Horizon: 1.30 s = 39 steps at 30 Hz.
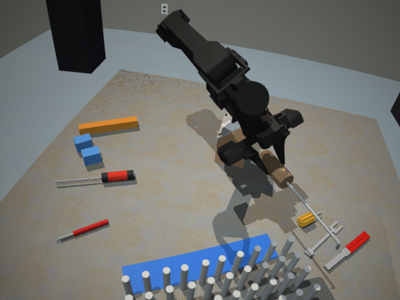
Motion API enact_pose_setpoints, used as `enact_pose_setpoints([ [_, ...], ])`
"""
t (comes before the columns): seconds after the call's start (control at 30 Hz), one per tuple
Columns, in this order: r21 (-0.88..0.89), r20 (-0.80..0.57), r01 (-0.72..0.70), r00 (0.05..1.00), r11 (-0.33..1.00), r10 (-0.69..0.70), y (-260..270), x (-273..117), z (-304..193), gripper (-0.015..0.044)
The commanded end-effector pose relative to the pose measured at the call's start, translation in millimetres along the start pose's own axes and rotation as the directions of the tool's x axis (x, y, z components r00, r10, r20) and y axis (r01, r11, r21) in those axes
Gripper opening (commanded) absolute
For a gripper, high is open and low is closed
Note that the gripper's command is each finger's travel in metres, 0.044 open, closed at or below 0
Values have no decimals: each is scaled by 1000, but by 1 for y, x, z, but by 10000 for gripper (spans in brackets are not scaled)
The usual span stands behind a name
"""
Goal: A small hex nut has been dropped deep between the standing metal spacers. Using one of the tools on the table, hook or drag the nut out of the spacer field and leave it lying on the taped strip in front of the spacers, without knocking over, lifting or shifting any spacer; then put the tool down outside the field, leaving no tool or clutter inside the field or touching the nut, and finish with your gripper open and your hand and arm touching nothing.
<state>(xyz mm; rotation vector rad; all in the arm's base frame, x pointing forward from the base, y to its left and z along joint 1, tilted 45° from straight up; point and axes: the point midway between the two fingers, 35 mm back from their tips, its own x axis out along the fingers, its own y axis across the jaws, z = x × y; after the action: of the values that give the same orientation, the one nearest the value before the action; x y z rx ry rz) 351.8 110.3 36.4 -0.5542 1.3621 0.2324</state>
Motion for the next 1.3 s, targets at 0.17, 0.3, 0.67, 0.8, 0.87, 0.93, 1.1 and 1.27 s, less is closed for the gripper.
enact_pose_setpoints([
  [0.17, -2, 26, 25, 999, 1000, -25, -57, -25, -19, 0],
  [0.3, -2, 33, 37, 999, 999, -37, -79, -35, -31, 0],
  [0.67, 21, 19, 105, 994, 994, -105, -140, -64, -77, 0],
  [0.8, 29, 8, 131, 991, 991, -132, -158, -75, -97, 0],
  [0.87, 32, 1, 145, 989, 989, -145, -166, -80, -108, 0],
  [0.93, 36, -7, 158, 987, 987, -158, -174, -86, -118, 0],
  [1.1, 42, -22, 182, 983, 982, -181, -186, -96, -138, 0],
  [1.27, 42, -22, 181, 983, 983, -180, -190, -90, -139, 0],
])
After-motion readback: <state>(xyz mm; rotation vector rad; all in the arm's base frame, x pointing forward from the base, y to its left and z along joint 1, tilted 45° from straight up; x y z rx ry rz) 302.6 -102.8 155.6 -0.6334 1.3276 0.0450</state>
